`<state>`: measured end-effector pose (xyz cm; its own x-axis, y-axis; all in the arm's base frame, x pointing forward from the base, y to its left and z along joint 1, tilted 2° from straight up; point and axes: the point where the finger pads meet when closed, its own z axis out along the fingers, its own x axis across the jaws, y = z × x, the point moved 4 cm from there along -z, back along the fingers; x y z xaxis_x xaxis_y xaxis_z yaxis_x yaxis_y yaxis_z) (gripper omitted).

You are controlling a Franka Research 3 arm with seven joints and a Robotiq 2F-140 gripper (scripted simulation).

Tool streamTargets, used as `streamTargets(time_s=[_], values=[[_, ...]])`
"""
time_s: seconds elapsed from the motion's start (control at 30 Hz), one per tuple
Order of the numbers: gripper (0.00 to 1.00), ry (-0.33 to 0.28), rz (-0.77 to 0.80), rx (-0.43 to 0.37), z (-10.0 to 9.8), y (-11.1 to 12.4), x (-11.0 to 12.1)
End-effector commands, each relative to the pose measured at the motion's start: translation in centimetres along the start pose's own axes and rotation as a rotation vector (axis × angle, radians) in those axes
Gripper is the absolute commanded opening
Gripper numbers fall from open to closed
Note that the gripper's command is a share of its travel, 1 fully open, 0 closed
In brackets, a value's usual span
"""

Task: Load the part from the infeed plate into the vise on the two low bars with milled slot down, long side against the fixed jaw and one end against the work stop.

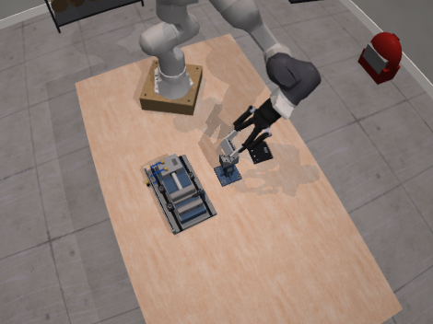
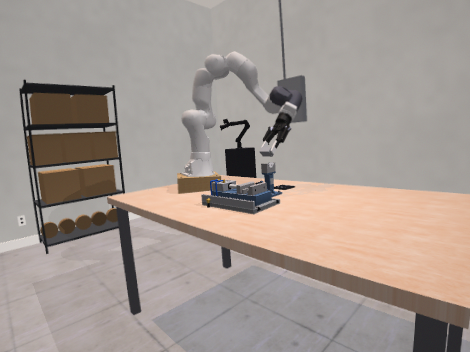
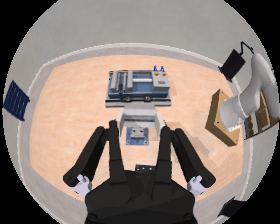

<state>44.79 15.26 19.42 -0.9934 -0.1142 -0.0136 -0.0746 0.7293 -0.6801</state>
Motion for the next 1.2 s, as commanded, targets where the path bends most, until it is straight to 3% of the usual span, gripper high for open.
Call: streamTargets(time_s=[0.0,1.17], values=[[0.0,-0.005,0.008,0.001,0.2,0.3,-0.1],[0.0,-0.005,0.008,0.001,2.7,2.7,-0.1]])
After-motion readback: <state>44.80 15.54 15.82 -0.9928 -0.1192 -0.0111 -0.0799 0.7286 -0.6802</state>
